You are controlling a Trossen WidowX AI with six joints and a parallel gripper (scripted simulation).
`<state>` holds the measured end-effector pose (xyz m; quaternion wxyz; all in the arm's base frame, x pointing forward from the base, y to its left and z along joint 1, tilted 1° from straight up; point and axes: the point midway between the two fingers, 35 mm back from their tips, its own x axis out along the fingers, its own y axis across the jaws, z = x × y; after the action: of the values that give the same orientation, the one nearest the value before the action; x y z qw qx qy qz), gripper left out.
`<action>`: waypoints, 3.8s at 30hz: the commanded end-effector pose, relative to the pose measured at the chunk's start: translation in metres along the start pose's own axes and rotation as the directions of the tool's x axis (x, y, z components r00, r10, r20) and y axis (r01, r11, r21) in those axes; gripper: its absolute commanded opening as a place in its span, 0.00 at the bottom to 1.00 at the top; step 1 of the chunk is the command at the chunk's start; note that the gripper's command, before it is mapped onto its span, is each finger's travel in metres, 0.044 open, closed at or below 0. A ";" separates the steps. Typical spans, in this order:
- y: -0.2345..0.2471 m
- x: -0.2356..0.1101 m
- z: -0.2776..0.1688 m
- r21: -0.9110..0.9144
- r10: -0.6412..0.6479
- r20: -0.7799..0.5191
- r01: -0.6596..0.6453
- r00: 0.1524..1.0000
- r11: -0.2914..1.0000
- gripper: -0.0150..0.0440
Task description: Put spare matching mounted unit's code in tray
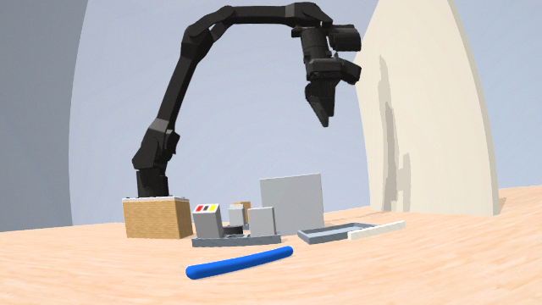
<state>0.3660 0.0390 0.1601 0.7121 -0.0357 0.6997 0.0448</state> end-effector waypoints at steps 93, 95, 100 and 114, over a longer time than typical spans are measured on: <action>-0.160 0.168 -0.131 1.000 -0.010 -0.011 0.010 1.000 -0.011 0.76; -0.160 0.171 -0.132 1.000 -0.010 -0.011 0.010 1.000 -0.011 0.76; -0.159 0.179 -0.133 1.000 -0.010 -0.011 0.011 1.000 -0.011 0.76; -0.159 0.183 -0.134 1.000 -0.010 -0.011 0.011 1.000 -0.011 0.76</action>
<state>0.2562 -0.1324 -0.0251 0.5276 0.4776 0.5219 -0.4702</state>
